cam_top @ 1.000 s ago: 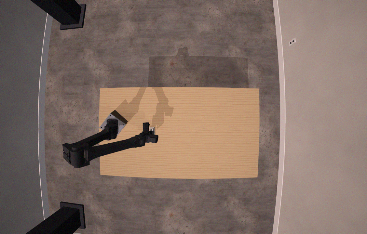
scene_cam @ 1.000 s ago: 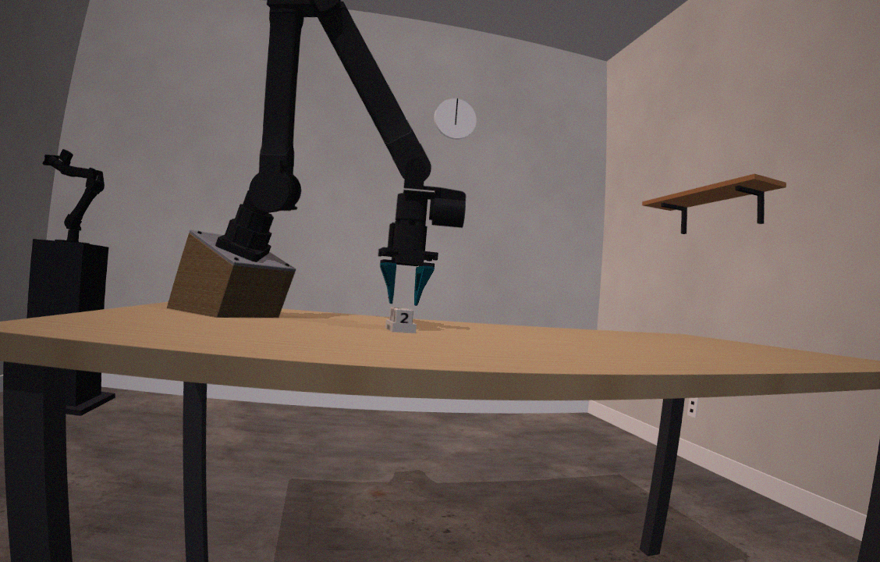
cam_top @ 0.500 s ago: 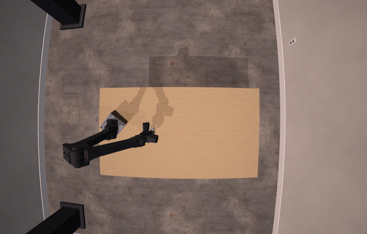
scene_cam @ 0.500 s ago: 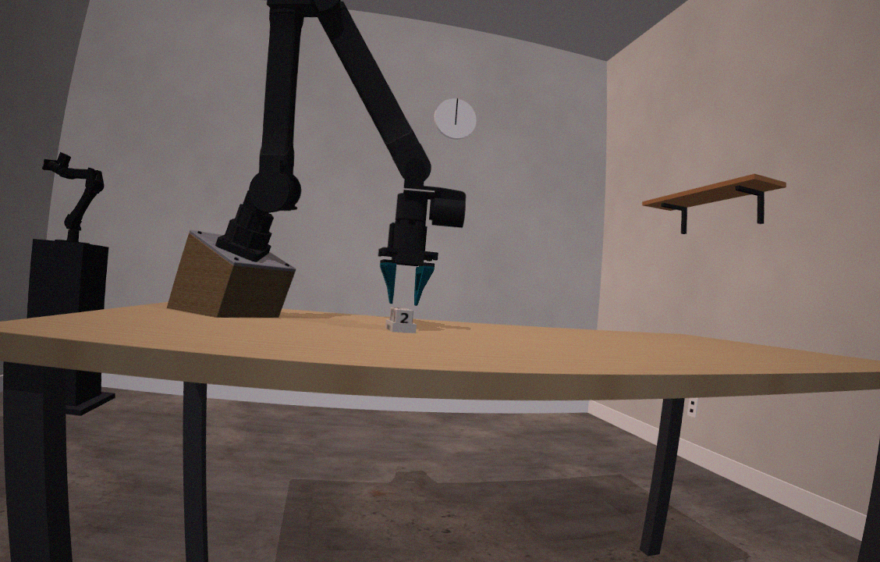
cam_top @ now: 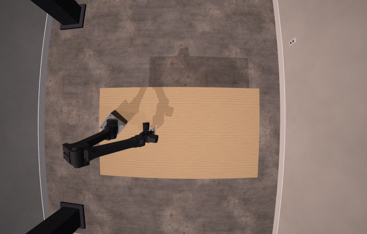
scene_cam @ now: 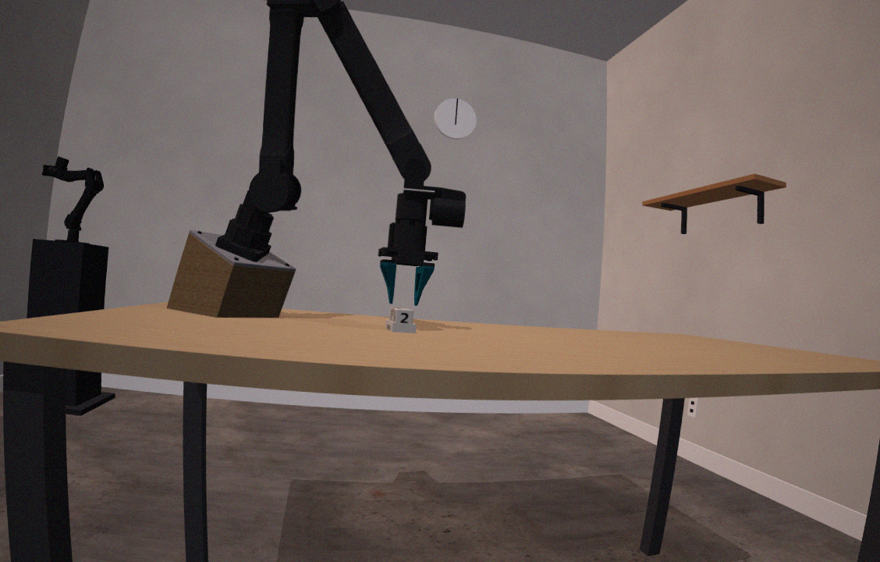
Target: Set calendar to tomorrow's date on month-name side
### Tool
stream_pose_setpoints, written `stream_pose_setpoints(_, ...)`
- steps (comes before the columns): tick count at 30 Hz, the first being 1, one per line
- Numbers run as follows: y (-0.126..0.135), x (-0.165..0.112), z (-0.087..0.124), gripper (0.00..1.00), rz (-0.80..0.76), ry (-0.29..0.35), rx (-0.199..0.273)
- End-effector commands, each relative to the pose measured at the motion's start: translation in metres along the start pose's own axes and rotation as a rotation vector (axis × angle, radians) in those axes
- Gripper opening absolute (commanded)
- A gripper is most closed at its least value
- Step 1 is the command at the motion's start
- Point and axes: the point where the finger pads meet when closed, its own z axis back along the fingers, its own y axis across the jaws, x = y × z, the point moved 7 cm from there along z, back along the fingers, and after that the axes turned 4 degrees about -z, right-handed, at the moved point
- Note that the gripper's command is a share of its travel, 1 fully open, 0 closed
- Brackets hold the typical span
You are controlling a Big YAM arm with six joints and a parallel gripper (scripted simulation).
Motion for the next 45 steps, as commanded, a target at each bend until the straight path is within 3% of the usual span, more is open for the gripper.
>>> stream_pose_setpoints(1,-0.0127,-0.0049,0.0057,0.47,0.002,0.002,-0.034)
stream_pose_setpoints(45,-0.0158,-0.0052,0.005,0.47,0.002,0.002,-0.031)
